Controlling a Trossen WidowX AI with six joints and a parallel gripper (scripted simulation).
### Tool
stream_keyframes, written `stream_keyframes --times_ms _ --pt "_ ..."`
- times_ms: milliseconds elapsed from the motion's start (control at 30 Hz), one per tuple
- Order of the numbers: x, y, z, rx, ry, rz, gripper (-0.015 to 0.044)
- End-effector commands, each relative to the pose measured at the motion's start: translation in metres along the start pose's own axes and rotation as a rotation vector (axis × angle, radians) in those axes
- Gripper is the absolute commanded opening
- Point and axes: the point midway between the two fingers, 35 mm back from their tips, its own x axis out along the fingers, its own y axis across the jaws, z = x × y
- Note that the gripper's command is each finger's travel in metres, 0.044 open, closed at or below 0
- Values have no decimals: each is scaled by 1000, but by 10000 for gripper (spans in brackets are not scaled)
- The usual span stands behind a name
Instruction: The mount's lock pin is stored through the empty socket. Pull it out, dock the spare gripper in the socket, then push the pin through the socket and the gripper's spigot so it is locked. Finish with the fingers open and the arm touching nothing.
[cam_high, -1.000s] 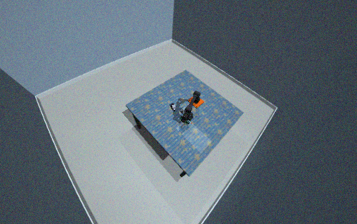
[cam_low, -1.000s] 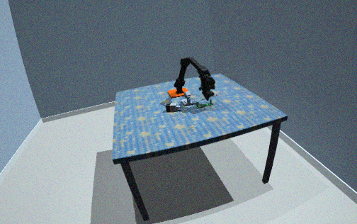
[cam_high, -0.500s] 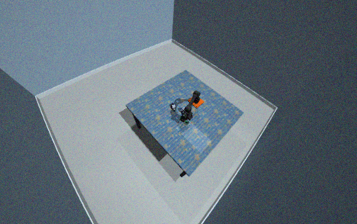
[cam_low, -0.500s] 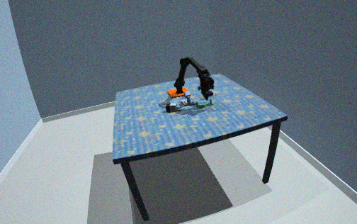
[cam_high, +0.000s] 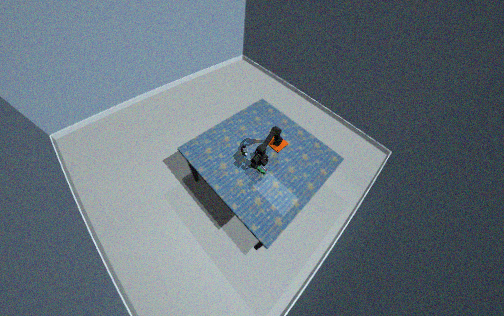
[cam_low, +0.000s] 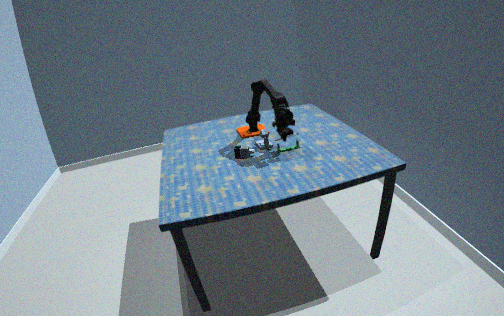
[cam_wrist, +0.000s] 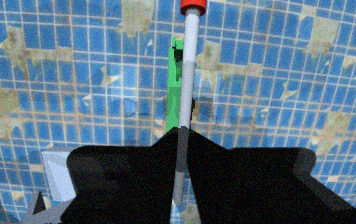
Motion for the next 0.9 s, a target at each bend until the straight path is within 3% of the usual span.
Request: stream_keyframes --times_ms 0,867 --pt "-4 0 -3 -7 -1 -5 0" --pt "35 -1 -8 -7 -1 -4 0"
